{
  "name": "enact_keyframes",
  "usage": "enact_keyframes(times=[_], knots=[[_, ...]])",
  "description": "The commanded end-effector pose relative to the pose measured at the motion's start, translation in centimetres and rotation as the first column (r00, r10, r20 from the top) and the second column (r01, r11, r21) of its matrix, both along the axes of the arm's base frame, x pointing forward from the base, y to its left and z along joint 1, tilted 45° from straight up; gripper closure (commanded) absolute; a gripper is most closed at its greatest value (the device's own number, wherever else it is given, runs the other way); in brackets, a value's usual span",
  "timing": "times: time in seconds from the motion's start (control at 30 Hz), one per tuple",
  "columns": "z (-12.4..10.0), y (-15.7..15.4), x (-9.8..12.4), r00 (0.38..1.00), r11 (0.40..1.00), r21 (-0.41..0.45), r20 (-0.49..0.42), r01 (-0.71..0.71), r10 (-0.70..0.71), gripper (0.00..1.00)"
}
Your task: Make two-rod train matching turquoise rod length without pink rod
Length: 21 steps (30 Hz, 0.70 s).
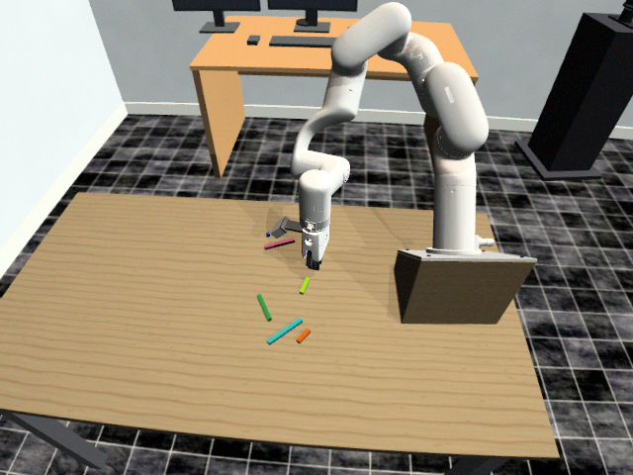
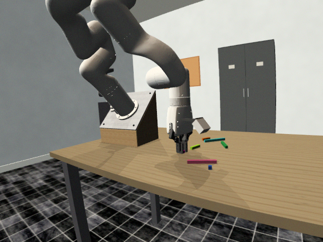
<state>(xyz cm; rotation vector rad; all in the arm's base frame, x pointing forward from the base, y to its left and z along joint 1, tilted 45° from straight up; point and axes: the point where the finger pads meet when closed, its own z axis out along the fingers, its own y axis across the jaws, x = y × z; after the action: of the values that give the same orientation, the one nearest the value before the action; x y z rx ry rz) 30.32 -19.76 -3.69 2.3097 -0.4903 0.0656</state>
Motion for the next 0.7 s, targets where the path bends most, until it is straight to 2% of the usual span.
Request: enact_keyframes(times=[0.0, 0.07, 0.1, 0.67], knots=[[0.04, 0.03, 0.10, 1.000, 1.000, 0.000, 0.002, -0.001, 0.001, 0.80], [0.04, 0.03, 0.10, 1.000, 1.000, 0.000, 0.002, -0.001, 0.001, 0.80], [0.04, 0.03, 0.10, 1.000, 1.000, 0.000, 0.002, -0.001, 0.001, 0.76], [0.60, 0.58, 0.18, 1.000, 1.000, 0.000, 0.002, -0.001, 0.001, 0.76]])
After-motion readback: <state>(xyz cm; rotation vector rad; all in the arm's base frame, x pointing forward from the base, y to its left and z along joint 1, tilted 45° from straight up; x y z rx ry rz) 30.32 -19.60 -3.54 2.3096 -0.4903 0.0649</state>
